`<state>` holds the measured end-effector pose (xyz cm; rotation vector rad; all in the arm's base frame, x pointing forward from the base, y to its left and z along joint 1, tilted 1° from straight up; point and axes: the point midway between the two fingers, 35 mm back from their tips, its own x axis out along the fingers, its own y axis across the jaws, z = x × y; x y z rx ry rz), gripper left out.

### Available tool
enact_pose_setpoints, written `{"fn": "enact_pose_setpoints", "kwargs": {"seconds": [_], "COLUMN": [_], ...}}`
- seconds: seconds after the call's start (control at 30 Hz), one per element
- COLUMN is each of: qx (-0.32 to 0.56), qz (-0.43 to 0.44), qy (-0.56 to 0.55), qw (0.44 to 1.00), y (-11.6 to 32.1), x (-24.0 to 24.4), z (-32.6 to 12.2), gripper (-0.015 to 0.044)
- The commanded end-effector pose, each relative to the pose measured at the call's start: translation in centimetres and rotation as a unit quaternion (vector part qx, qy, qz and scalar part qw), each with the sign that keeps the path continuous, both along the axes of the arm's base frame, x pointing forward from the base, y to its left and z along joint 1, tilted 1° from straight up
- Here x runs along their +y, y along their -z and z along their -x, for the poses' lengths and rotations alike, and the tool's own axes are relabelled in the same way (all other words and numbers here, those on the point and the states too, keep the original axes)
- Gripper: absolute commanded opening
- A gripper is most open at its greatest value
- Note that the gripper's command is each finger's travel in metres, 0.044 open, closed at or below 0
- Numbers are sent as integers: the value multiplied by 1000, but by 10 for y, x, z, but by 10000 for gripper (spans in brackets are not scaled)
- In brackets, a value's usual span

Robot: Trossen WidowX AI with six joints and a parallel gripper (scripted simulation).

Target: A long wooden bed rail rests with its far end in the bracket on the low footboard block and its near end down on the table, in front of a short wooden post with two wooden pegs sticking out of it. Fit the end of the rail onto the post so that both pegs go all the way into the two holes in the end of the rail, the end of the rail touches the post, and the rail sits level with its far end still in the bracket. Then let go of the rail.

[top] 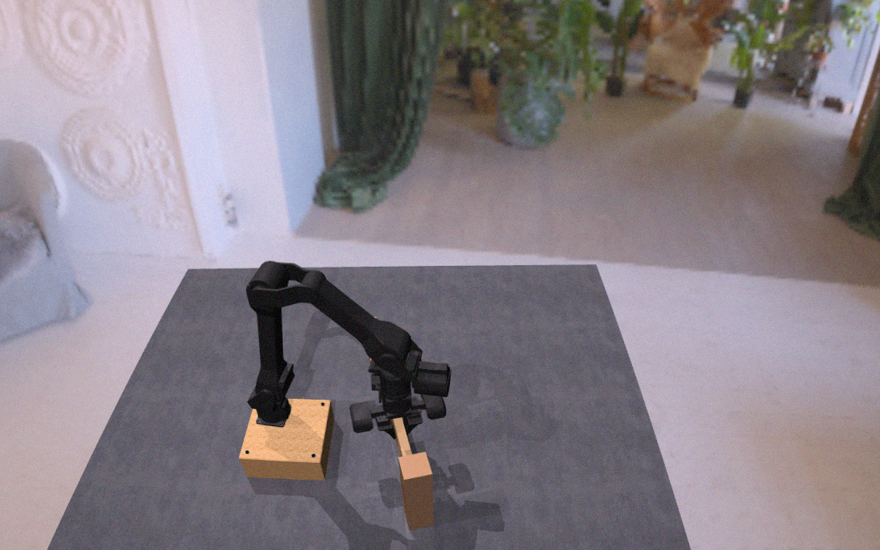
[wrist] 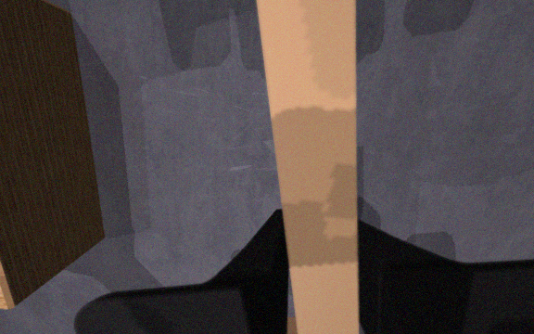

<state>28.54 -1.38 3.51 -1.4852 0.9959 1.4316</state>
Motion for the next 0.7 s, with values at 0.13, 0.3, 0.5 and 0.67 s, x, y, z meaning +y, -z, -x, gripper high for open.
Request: {"fn": "enact_pose_setpoints", "kwargs": {"seconds": [0.13, 0.3, 0.5, 0.67], "qx": [-4, -4, -4, -4], "qz": [0, 0, 1, 1], "qy": [-2, -2, -2, -2], "qw": [1000, 1000, 1000, 1000], "y": [-2, -2, -2, -2], "x": [-3, -4, -6, -8], "z": [-3, -4, -4, -5], "gripper": [0, 0, 0, 0]}}
